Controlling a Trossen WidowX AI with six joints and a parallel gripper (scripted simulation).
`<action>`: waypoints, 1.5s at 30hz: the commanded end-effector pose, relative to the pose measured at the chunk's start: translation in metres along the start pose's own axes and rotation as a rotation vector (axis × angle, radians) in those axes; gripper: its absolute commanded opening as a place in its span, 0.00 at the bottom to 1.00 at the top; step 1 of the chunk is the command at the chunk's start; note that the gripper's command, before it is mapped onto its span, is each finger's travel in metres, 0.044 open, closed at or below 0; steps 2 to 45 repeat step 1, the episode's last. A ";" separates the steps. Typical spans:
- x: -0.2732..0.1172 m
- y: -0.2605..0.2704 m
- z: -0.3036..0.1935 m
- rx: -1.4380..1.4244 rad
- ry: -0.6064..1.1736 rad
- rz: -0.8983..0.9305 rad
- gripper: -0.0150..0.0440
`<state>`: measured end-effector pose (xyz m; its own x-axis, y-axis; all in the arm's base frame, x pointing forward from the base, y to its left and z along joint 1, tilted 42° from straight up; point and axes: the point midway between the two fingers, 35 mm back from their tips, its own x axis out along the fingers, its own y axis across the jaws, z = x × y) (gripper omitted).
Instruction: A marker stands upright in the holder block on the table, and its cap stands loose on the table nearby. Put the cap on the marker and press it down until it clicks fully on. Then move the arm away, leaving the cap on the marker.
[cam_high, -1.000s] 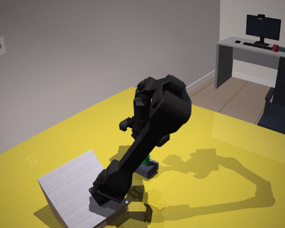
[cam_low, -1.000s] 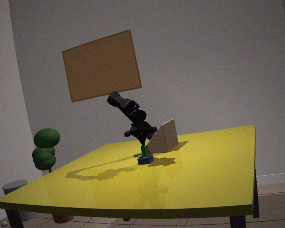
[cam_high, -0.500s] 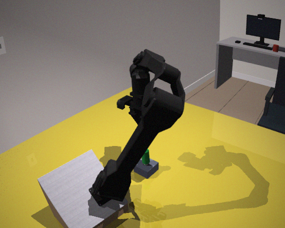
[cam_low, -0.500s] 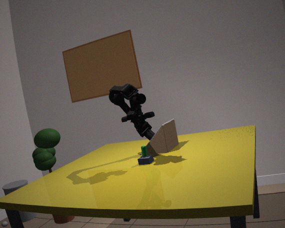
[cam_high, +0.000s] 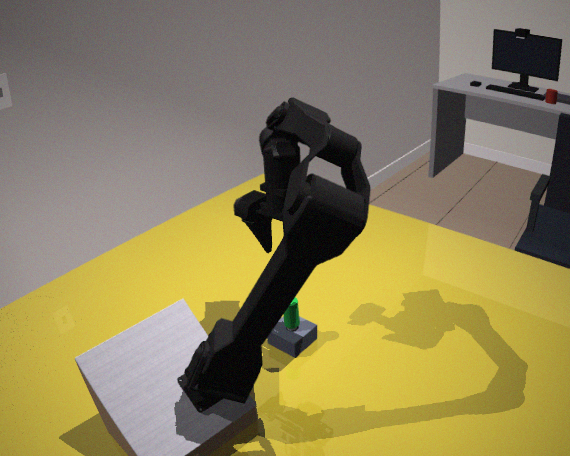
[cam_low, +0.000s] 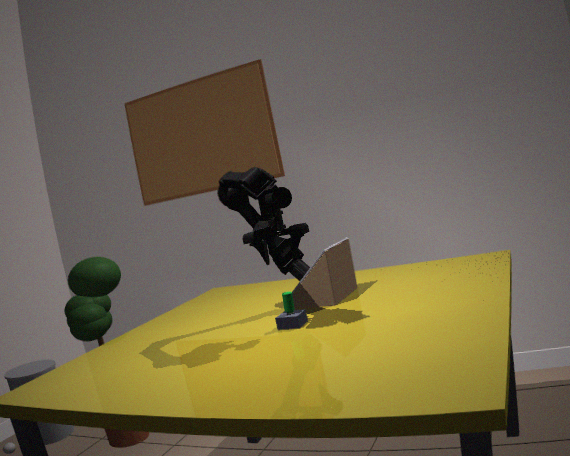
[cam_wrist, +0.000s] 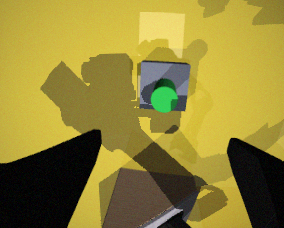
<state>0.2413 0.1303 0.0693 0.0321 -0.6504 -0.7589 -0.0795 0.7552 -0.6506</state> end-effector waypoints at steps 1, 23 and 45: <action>0.000 0.000 -0.001 0.003 0.005 0.003 1.00; 0.000 0.000 -0.001 0.003 0.005 0.003 1.00; 0.000 0.000 -0.001 0.003 0.005 0.003 1.00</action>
